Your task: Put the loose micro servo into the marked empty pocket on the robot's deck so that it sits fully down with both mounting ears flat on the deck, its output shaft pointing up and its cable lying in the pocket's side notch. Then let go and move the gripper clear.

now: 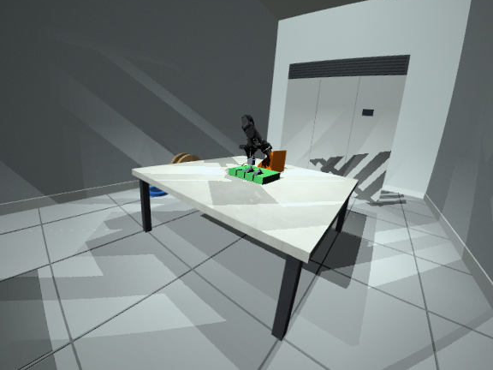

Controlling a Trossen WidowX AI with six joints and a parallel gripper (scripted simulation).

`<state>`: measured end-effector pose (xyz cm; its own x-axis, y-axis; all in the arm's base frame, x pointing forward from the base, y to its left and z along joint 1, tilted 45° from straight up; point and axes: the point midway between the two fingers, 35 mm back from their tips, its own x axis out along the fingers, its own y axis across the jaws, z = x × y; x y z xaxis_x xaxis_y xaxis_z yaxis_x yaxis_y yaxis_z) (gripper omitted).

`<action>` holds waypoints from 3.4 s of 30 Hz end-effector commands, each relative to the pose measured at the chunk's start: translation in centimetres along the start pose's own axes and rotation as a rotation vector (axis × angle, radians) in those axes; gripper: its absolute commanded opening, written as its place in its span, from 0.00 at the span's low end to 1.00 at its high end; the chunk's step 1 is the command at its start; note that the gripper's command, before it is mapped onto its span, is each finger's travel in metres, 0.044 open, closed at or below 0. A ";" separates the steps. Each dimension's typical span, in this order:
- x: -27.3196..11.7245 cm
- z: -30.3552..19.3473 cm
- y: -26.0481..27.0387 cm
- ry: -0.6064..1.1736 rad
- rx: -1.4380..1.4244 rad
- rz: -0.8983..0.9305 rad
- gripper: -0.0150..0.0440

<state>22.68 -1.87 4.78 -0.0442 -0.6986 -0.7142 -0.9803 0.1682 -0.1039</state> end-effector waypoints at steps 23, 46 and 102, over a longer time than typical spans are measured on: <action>-0.1 0.0 -0.1 0.005 -0.907 -0.003 0.25; -0.1 0.0 -0.1 0.006 -1.706 -0.001 0.25; 1.7 2.2 -10.9 0.010 -1.788 -0.004 0.25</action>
<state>33.64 -3.22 3.41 -0.0438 -0.6985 -0.7142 0.0174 -0.7154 0.6985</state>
